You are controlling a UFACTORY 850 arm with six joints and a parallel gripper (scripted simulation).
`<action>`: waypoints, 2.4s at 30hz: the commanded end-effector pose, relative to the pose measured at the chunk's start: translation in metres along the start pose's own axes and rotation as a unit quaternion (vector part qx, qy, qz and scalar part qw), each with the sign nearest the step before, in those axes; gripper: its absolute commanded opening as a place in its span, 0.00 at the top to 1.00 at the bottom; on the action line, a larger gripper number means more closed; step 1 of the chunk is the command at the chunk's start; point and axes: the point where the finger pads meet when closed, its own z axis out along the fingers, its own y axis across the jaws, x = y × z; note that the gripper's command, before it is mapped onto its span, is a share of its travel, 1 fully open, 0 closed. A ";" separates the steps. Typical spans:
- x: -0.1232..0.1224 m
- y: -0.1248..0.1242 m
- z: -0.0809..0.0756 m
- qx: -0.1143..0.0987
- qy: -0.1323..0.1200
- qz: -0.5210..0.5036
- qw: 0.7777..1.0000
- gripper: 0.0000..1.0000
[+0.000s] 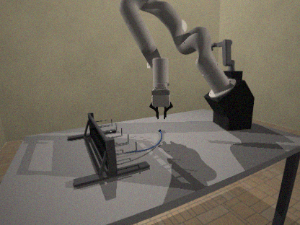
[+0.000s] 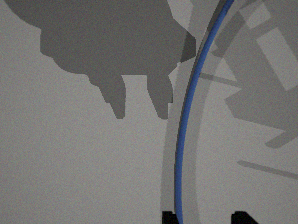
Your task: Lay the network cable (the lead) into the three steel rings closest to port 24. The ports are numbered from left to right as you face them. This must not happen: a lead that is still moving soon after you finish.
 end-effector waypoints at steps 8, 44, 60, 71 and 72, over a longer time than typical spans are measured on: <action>0.000 0.000 0.042 -0.001 0.001 0.000 1.000 0.65; 0.000 0.000 0.102 -0.001 0.001 0.000 1.000 0.65; 0.000 0.000 0.102 -0.001 0.001 0.000 1.000 0.65; 0.000 0.000 0.104 -0.001 0.001 0.000 1.000 0.65; 0.000 0.000 0.104 -0.001 0.001 0.000 1.000 0.65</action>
